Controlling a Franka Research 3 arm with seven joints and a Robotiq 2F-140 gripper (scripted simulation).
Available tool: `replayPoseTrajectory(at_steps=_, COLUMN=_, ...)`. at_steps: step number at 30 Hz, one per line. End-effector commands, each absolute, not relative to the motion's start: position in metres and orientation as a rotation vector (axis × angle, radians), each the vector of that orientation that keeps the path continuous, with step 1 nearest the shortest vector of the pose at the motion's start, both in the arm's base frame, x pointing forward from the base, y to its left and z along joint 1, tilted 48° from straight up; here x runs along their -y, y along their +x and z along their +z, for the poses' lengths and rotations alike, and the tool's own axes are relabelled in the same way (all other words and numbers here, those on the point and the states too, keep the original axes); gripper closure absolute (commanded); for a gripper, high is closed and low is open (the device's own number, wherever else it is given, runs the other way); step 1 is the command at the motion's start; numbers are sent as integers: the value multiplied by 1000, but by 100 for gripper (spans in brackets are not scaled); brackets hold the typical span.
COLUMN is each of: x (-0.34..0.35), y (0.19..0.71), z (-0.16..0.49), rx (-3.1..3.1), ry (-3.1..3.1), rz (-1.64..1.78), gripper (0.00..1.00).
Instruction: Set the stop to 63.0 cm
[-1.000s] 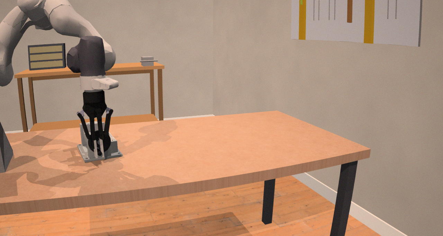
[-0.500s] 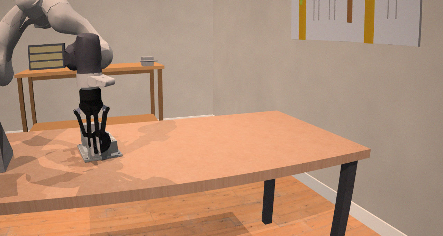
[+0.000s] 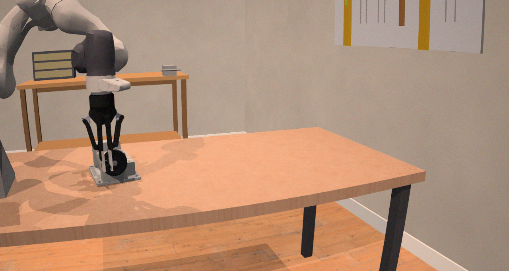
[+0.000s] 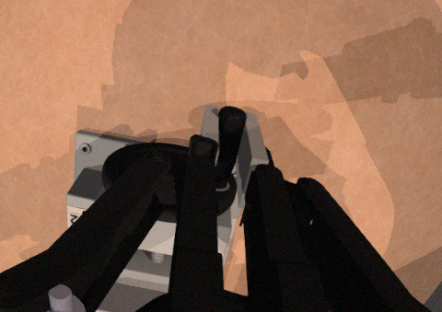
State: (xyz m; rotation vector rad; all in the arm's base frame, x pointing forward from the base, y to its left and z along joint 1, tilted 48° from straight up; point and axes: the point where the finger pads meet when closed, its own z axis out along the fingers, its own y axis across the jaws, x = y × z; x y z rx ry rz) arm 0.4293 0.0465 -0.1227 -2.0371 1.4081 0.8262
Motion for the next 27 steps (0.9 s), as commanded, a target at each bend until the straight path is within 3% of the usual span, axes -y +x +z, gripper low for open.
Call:
replayPoseTrajectory(at_steps=1, x=-42, y=434, z=-117, rx=-1410, ry=-2034, rz=826, gripper=96)
replayPoseTrajectory(at_steps=27, x=-42, y=466, z=-105, rx=-1410, ry=-2034, rz=826, gripper=96)
